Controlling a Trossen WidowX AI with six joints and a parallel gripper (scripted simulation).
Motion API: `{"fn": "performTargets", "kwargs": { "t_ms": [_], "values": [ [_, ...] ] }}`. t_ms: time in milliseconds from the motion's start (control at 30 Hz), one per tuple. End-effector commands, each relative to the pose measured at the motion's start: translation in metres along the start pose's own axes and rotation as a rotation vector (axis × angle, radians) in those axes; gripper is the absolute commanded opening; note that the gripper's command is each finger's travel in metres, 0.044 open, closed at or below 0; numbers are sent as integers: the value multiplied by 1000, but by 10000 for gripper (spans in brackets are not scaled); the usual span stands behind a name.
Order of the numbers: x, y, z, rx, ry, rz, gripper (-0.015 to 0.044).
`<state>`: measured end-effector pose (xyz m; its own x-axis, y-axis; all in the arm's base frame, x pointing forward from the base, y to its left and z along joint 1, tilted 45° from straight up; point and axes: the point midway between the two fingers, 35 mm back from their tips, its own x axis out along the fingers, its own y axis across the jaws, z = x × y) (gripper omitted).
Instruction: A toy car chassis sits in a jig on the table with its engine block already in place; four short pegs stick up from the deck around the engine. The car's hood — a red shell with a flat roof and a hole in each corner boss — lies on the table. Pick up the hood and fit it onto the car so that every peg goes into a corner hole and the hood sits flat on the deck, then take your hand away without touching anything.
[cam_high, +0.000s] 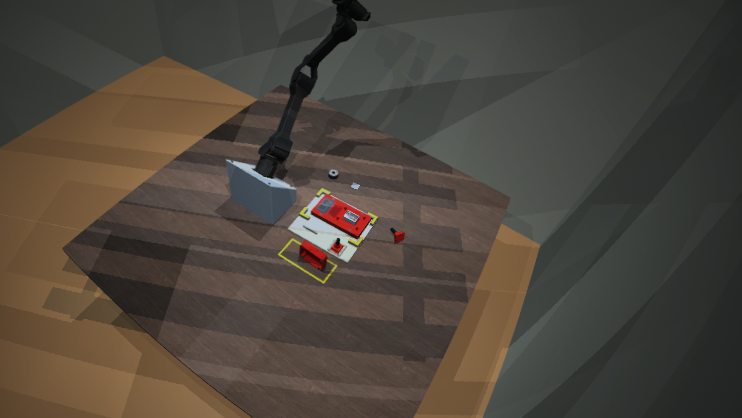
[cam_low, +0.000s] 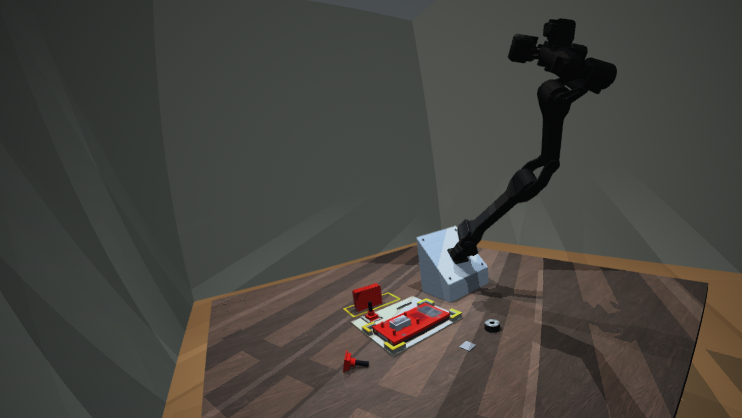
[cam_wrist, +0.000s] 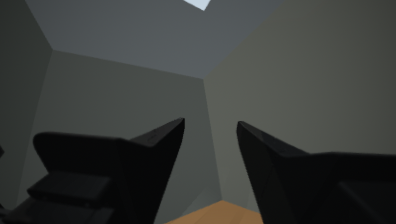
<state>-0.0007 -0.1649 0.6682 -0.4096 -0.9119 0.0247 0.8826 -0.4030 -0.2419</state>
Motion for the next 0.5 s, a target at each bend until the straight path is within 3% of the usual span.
{"fn": "performTargets", "kwargs": {
  "t_ms": [0,233,467],
  "values": [
    [0,1,1,4,-5,4,193],
    [-9,70,25,95,-171,83,9],
    [-19,126,34,78,-309,185,0]
  ]
}}
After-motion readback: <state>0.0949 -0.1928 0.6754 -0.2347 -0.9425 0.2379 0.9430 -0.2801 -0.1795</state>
